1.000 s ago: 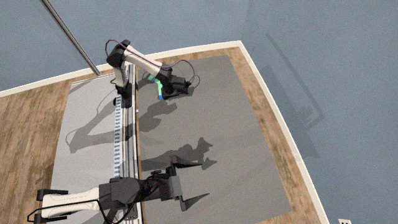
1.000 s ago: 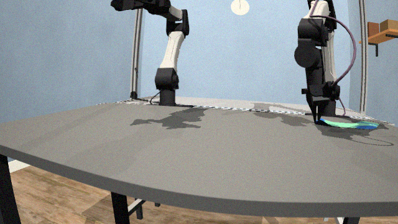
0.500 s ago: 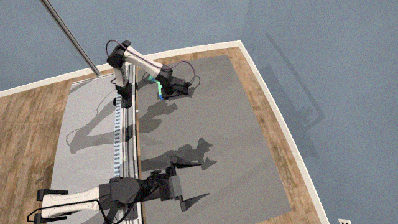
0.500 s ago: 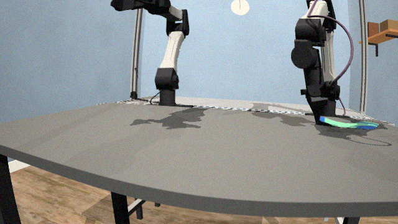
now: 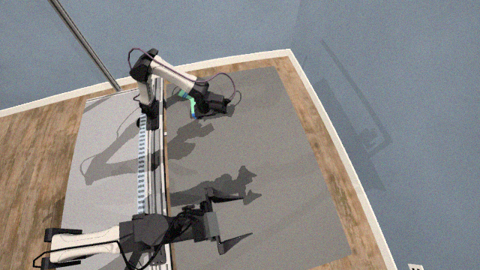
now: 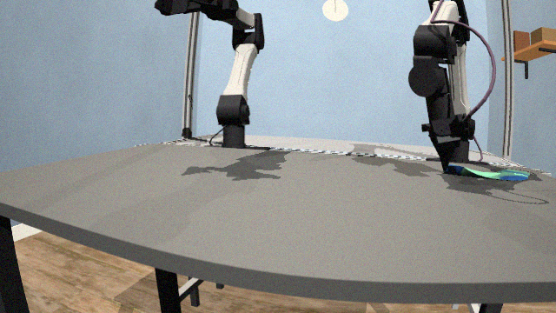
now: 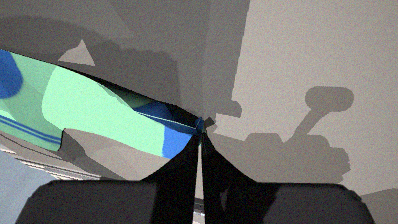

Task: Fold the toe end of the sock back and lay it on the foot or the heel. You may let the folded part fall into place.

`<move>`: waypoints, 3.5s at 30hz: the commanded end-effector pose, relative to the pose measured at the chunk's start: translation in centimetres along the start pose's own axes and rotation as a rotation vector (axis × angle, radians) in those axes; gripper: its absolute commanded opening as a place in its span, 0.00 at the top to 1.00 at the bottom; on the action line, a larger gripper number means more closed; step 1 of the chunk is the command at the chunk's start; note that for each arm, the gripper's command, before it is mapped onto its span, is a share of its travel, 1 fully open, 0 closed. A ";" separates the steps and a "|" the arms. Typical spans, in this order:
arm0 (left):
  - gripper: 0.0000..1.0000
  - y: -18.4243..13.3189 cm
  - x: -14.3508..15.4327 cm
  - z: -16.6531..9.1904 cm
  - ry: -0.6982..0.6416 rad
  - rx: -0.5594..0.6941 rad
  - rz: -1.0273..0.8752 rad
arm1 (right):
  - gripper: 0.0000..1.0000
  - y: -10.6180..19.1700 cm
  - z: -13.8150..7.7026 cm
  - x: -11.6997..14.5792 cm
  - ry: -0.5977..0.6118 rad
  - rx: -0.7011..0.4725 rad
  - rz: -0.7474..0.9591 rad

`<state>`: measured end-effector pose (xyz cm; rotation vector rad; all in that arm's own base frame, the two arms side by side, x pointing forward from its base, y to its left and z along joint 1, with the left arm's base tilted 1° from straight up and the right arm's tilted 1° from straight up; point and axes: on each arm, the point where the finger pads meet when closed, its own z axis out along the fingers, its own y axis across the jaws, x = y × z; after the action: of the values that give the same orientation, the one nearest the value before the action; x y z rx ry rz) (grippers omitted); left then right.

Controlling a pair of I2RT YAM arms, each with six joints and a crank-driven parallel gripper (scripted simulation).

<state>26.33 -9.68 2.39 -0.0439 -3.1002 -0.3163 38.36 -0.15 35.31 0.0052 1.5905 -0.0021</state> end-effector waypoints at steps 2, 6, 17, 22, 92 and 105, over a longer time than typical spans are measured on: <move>0.98 0.4 -0.3 -2.7 -0.035 0.004 0.005 | 0.00 0.2 -0.1 -0.7 -0.020 -0.005 -0.002; 0.98 0.4 -1.2 -3.2 -0.068 0.016 -0.009 | 0.00 0.2 -0.1 -0.7 -0.020 -0.005 -0.002; 0.98 0.3 -0.7 -3.9 -0.051 0.024 -0.023 | 0.00 0.2 -0.1 -0.7 -0.020 -0.005 -0.002; 0.98 -1.1 -0.7 -3.1 -0.033 0.024 -0.002 | 0.00 0.2 -0.1 -0.7 -0.020 -0.005 -0.002; 0.60 -6.1 -1.7 -5.1 -0.078 0.039 0.004 | 0.00 0.2 -0.1 -0.7 -0.020 -0.005 -0.002; 0.60 -4.7 -0.8 -7.6 -0.044 0.017 0.009 | 0.00 0.2 -0.1 -0.7 -0.020 -0.005 -0.002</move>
<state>27.63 -16.47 8.11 -0.0539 -3.1518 -0.2833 38.36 -0.15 35.31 0.0052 1.5905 -0.0021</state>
